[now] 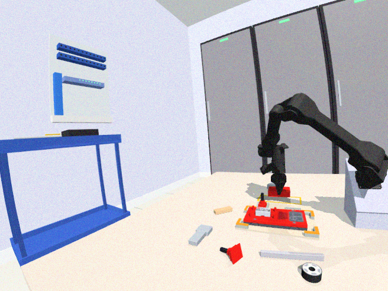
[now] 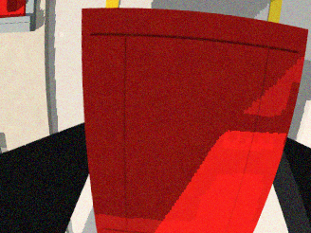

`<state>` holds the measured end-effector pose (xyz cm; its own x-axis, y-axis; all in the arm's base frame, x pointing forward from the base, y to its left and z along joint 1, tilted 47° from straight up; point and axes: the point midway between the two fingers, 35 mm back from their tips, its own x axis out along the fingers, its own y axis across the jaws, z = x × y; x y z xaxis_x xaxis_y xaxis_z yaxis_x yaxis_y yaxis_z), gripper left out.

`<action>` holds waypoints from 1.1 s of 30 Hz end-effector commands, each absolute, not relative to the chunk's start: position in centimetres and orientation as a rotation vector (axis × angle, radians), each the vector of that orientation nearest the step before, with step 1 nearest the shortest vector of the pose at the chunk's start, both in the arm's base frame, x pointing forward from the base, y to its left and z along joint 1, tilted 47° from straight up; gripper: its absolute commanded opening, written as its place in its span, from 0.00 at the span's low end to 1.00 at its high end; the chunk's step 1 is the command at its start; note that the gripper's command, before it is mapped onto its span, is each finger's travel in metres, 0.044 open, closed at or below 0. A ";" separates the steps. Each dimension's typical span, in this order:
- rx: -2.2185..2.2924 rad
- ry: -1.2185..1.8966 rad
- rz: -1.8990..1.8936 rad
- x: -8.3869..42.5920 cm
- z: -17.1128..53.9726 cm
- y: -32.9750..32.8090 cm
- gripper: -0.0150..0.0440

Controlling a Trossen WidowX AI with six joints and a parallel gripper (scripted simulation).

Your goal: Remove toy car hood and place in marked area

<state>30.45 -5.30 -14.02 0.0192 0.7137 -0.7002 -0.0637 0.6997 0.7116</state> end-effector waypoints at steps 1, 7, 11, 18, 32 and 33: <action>0.583 1.436 0.657 30.4 -14.2 -5.1 0.25; 0.583 1.436 0.657 30.4 -14.3 -4.9 0.25; 0.583 1.436 0.657 30.4 -14.4 -4.8 0.25; 0.583 1.436 0.657 30.4 -14.7 -4.6 0.25; 0.583 1.436 0.657 30.4 -15.2 -4.1 0.25; 0.583 1.436 0.657 30.4 -15.2 -4.0 0.25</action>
